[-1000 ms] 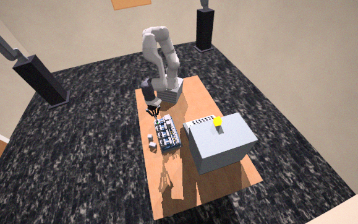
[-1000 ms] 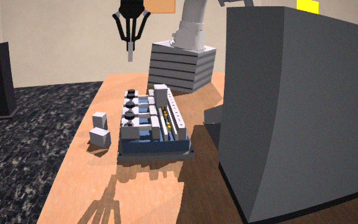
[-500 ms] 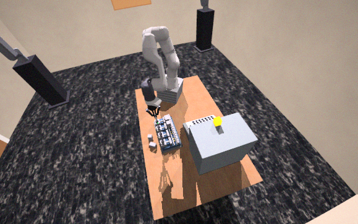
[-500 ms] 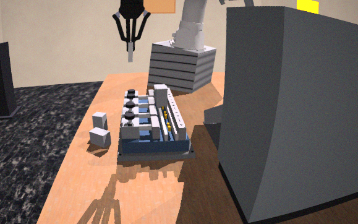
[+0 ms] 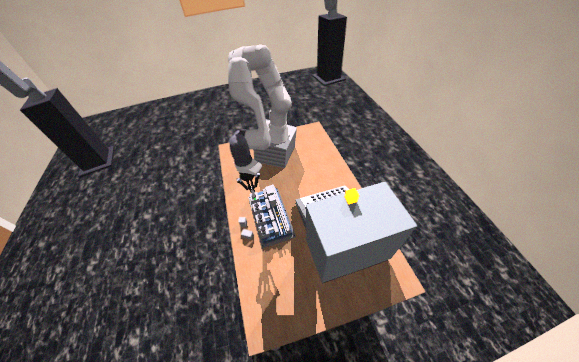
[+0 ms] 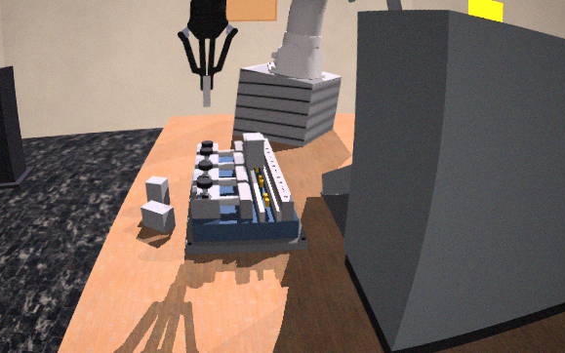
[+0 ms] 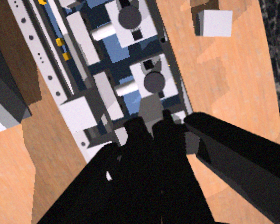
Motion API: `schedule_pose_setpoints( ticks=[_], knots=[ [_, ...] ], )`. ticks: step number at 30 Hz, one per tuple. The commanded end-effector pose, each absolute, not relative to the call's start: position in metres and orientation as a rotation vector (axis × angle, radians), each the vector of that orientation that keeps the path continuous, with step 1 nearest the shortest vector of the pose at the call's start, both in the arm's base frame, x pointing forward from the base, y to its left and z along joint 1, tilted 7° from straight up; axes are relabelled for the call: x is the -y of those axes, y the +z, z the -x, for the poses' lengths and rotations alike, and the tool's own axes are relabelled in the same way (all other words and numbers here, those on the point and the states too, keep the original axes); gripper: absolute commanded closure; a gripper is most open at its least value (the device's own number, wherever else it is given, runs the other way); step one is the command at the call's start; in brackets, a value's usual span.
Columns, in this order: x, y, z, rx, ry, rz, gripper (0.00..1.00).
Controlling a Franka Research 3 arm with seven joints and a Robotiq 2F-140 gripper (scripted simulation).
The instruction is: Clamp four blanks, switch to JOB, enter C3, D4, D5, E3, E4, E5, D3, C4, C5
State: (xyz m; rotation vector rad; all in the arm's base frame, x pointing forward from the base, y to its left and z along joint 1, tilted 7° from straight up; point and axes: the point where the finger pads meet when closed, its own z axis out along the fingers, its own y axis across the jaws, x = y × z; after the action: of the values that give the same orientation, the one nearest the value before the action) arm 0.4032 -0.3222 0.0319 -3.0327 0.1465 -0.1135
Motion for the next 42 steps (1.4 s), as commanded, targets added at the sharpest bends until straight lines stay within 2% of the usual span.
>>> schedule_pose_setpoints(
  ticks=[1, 21, 42],
  knots=[
    [0.324, 0.024, -0.406, -0.167, -0.123, 3.038, 1.0],
    [0.319, -0.034, -0.412, -0.167, -0.123, 3.038, 1.0],
    [0.317, -0.057, -0.414, -0.167, -0.123, 3.038, 1.0]
  ],
)
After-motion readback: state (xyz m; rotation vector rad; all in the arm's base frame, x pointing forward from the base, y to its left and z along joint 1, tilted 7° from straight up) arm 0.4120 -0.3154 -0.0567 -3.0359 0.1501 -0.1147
